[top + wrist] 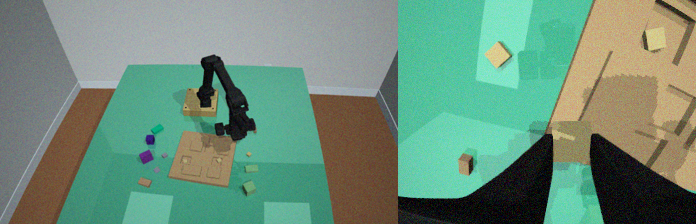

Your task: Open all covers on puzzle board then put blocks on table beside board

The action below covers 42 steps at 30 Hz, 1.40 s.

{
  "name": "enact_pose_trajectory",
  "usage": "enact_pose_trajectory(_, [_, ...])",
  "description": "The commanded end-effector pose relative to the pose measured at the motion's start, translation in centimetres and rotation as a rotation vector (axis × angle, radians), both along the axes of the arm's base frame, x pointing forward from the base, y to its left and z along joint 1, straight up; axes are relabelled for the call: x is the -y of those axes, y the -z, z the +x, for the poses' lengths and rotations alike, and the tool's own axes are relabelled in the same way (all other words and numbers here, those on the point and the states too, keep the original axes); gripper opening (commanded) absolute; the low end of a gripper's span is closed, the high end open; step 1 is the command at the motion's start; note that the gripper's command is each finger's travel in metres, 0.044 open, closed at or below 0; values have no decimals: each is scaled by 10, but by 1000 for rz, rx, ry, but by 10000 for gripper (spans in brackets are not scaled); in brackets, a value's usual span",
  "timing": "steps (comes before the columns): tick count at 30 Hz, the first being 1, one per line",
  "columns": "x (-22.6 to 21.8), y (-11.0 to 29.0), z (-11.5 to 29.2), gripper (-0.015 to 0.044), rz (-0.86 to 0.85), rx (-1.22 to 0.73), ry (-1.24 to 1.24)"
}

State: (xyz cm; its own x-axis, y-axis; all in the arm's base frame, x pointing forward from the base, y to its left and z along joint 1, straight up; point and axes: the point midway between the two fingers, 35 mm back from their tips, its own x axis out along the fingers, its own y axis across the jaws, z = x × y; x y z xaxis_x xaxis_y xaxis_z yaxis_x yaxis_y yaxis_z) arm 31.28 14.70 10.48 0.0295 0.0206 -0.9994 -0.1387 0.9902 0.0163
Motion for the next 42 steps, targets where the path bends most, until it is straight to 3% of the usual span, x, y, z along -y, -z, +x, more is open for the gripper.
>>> enact_pose_trajectory(1, [-13, 0, -3, 80, 1, -3, 2])
enact_pose_trajectory(21, [-85, -1, -29, 80, 9, -6, 2])
enact_pose_trajectory(42, [-91, 29, -27, 80, 9, -6, 2])
